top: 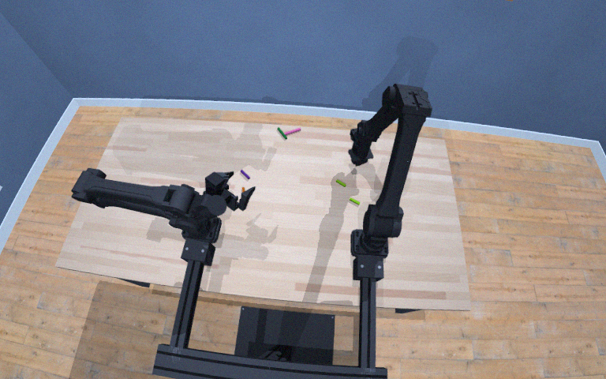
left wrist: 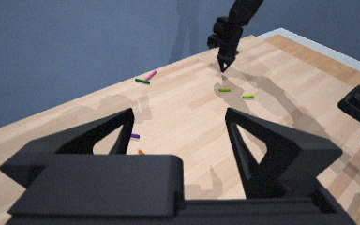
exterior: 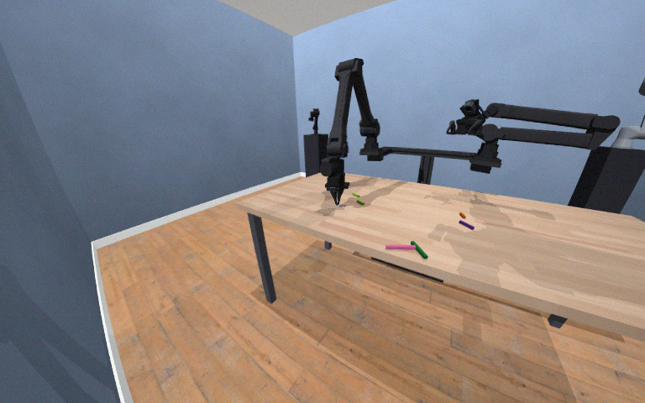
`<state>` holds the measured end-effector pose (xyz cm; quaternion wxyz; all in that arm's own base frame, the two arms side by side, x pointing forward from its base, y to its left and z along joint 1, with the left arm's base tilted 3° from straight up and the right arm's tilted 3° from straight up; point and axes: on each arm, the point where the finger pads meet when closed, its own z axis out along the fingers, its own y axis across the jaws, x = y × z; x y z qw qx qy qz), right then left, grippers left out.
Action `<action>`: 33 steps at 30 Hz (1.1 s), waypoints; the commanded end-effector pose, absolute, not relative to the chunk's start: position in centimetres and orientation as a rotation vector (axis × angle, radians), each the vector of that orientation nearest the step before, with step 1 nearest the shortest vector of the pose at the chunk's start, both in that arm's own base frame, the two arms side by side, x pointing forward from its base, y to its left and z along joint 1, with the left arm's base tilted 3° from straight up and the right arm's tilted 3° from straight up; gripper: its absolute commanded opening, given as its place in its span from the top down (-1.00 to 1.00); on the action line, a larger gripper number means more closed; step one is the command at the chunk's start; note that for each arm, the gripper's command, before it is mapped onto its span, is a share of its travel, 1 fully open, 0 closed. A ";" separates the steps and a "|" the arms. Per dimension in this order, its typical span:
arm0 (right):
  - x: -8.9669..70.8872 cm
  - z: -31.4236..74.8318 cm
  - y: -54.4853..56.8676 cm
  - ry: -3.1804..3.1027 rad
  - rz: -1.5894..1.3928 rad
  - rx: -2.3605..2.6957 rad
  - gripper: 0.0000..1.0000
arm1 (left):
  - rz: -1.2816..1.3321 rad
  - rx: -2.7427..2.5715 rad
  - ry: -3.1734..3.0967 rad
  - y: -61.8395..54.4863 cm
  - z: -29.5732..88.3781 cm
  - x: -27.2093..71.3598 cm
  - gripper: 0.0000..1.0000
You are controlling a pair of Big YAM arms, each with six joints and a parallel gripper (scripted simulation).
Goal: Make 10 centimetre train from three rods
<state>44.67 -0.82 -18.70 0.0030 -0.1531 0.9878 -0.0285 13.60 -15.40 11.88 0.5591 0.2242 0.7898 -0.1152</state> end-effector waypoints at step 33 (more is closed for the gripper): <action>43.6 -17.4 -1.2 3.116 -0.089 -0.492 0.34 | -0.306 0.503 1.860 -15.8 12.7 13.5 -1.00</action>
